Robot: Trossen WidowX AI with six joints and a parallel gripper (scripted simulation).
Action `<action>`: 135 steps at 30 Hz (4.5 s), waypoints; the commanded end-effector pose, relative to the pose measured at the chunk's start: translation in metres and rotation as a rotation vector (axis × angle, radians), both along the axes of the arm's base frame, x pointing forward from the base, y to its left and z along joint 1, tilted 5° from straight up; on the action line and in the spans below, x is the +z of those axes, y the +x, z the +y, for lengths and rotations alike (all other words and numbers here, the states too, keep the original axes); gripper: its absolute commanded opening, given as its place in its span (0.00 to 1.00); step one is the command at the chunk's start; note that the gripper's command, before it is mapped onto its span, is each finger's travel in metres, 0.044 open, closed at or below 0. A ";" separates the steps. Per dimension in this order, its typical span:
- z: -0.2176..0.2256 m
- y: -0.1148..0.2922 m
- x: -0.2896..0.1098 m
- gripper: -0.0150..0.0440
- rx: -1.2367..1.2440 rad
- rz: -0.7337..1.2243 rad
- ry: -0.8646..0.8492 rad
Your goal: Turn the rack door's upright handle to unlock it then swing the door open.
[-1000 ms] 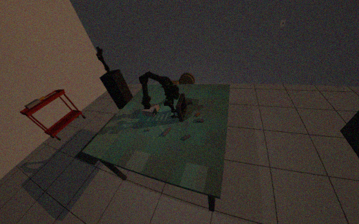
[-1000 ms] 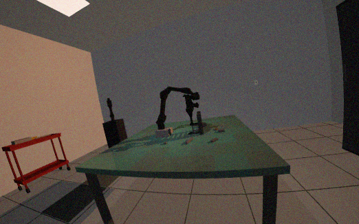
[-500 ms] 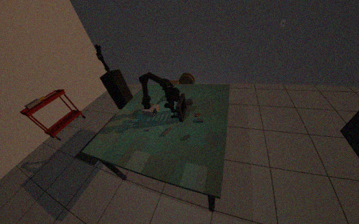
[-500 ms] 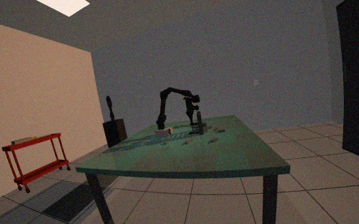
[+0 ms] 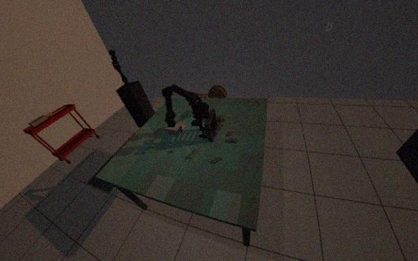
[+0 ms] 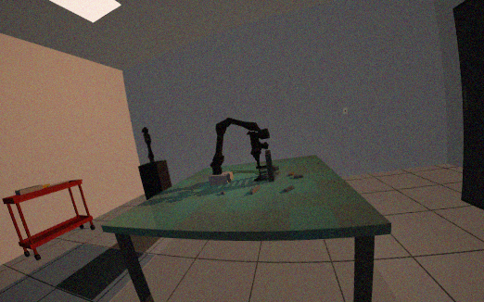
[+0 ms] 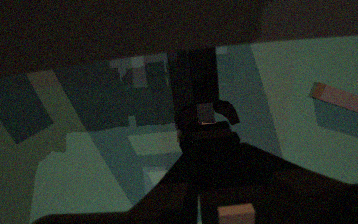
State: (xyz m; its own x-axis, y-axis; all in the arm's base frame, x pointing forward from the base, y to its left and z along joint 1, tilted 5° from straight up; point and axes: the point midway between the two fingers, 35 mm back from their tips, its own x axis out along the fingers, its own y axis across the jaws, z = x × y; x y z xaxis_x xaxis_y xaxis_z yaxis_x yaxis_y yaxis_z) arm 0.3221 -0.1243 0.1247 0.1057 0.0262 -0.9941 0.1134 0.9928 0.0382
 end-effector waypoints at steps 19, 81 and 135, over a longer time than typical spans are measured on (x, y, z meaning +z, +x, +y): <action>0.000 -0.001 -0.003 0.28 -0.468 0.019 0.049; 0.000 -0.001 -0.003 0.74 -1.494 0.045 0.154; 0.000 -0.002 -0.003 0.74 1.166 -0.023 -0.121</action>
State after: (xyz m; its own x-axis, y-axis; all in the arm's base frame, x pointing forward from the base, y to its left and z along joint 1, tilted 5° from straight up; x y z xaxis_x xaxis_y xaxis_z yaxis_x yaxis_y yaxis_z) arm 0.3209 -0.1253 0.1232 0.0999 0.0202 -0.9948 -0.7453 0.6639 -0.0613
